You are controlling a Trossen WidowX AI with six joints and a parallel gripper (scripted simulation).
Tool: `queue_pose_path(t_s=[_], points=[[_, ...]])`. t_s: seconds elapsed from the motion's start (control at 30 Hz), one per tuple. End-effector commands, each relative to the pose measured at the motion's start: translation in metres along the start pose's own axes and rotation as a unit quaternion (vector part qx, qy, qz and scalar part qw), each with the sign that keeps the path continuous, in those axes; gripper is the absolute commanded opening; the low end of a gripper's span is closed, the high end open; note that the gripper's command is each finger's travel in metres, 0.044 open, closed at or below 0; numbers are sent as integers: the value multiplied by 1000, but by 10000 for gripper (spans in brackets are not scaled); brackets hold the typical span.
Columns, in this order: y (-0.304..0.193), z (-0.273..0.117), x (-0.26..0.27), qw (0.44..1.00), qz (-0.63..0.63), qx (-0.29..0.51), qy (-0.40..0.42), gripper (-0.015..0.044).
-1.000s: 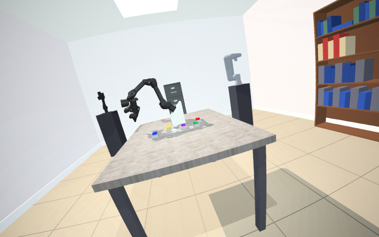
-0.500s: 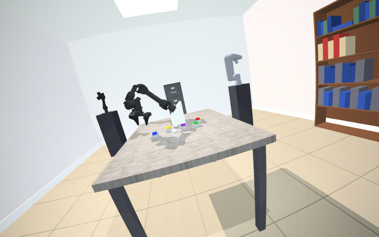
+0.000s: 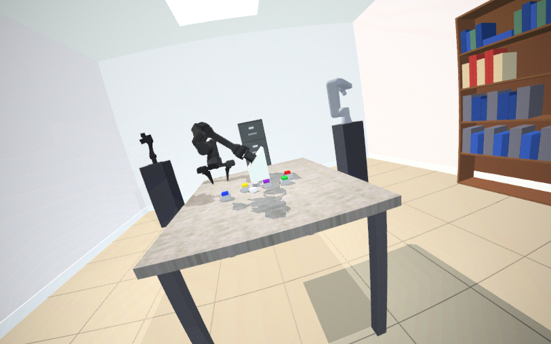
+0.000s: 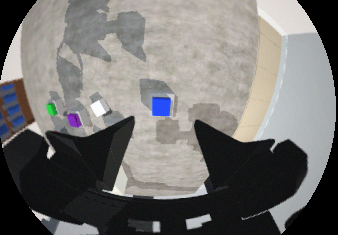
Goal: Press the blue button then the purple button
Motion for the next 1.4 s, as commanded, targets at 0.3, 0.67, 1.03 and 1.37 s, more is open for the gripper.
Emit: queue_pose_path(t_s=[0.3, 0.67, 1.03, 1.37], points=[[-6, 31, 2, 1000, -10, 11, 0, 20], [-6, 37, 2, 1000, -10, 11, 0, 20], [-6, 54, 2, 1000, -10, 11, 0, 20], [-7, 65, 2, 1000, -11, 11, 0, 20]])
Point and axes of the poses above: the point midway between the two fingers, 35 mm back from their tips, its own z axis out along the fingers, its own x axis across the jaws, y = z × x, the point moved 5 cm from there along -z, back along the fingers, and after that the axes turned 8 degrees about z, right-handed, at the moved point
